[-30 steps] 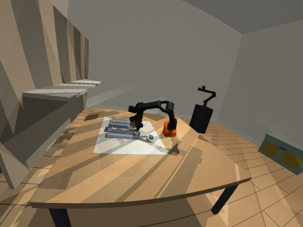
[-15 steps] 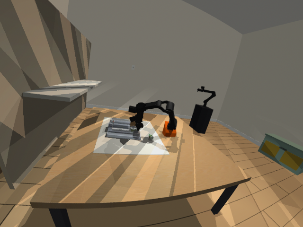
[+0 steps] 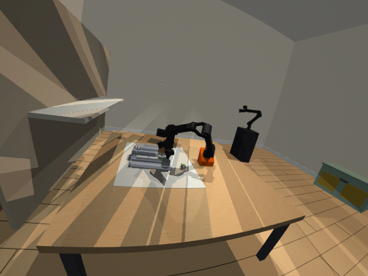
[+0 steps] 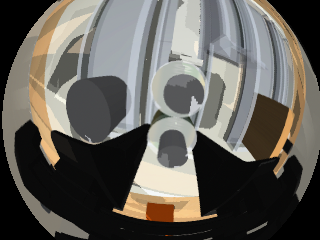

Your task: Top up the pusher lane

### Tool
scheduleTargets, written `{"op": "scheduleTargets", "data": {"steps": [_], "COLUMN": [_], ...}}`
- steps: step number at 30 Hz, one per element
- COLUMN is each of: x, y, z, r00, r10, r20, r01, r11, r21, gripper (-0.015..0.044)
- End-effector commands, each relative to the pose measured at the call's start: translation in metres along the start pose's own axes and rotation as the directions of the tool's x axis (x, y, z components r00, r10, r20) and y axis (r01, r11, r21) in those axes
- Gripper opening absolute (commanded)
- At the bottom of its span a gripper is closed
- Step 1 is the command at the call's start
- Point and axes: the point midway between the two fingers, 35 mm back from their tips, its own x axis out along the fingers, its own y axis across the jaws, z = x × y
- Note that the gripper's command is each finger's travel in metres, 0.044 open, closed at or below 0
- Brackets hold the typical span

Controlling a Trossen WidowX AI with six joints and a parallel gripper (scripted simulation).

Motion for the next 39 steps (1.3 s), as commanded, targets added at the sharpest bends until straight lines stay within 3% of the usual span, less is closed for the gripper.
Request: {"op": "scheduleTargets", "data": {"steps": [1, 6, 17, 31, 39], "x": [0.0, 0.0, 0.0, -0.02, -0.022], "y": [0.0, 0.0, 0.0, -0.001, -0.001], "z": [-0.001, -0.001, 0.0, -0.001, -0.024], "r00": [1.0, 1.0, 1.0, 1.0, 1.0], "r10": [0.003, 0.003, 0.003, 0.002, 0.001], "r20": [-0.002, -0.002, -0.002, -0.002, -0.003], "r01": [-0.003, -0.003, -0.003, -0.002, -0.001], "r11": [1.0, 1.0, 1.0, 1.0, 1.0], "r21": [-0.001, -0.001, -0.001, -0.001, 0.0], "gripper": [0.0, 0.0, 0.0288, 0.0288, 0.0288]}}
